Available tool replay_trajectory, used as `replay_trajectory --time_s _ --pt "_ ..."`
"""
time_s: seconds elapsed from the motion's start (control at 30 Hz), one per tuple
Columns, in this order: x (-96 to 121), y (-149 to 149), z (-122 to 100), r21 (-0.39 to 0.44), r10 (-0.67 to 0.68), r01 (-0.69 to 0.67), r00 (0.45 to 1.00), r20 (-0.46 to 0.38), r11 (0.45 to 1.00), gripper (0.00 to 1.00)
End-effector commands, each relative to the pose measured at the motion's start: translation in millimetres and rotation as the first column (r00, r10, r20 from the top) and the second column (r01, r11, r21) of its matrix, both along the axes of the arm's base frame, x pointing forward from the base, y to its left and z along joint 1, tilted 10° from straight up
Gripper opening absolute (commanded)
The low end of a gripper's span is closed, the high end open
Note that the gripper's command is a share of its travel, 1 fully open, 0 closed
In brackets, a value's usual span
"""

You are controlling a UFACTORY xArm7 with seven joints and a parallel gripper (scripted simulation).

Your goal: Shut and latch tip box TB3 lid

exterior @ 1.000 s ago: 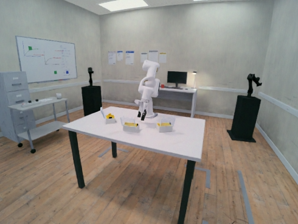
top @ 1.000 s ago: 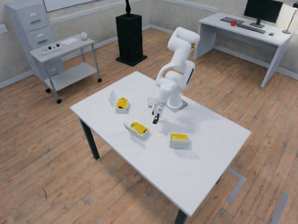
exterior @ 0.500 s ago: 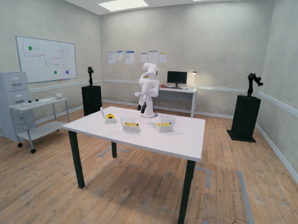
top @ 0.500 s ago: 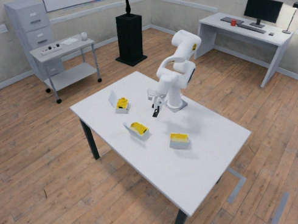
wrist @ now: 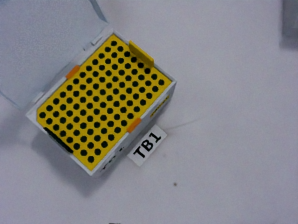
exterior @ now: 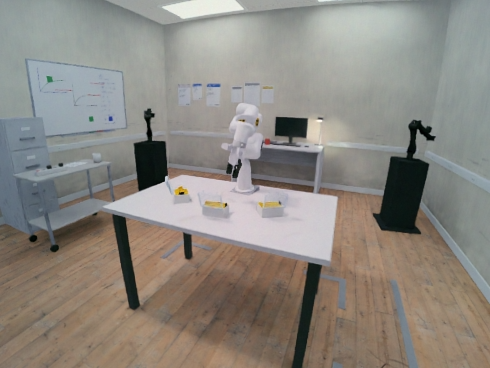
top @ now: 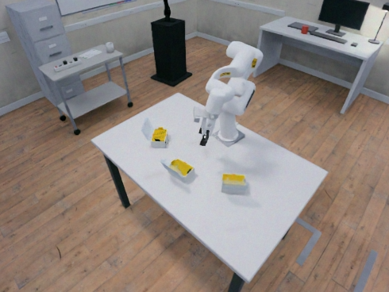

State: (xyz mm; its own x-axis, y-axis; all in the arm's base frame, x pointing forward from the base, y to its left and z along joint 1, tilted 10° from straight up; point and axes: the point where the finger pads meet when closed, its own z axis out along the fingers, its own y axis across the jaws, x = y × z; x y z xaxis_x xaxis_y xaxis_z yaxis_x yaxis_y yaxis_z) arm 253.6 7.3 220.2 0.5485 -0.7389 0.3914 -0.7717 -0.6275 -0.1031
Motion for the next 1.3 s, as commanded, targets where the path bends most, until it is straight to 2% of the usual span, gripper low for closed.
replay_trajectory --time_s 0.0,0.07,0.13,0.27,0.43,0.63,0.7,0.83,1.2,1.27 --pt "-1 15 2 -0.016 0.095 -0.095 0.996 0.000 0.995 1.00" --pt "-2 25 1 -0.026 0.160 -0.160 0.987 -0.005 0.987 1.00" --pt "-2 25 1 -0.026 0.160 -0.160 0.987 -0.005 0.987 1.00" --pt "-4 45 0 -0.047 0.287 -0.288 0.958 -0.016 0.956 1.00" --pt "-6 70 -2 -0.071 0.439 -0.441 0.898 -0.033 0.895 1.00" --pt "-9 100 -4 -0.095 0.605 -0.607 0.794 -0.059 0.789 1.00" --pt "-9 100 -4 -0.095 0.605 -0.607 0.794 -0.059 0.789 1.00" --pt "-11 116 -5 -0.108 0.702 -0.706 0.708 -0.078 0.700 1.00" --pt "-11 116 -5 -0.131 0.899 -0.908 0.415 -0.139 0.398 1.00" --pt "-11 116 -5 -0.131 0.899 -0.908 0.415 -0.139 0.398 1.00"
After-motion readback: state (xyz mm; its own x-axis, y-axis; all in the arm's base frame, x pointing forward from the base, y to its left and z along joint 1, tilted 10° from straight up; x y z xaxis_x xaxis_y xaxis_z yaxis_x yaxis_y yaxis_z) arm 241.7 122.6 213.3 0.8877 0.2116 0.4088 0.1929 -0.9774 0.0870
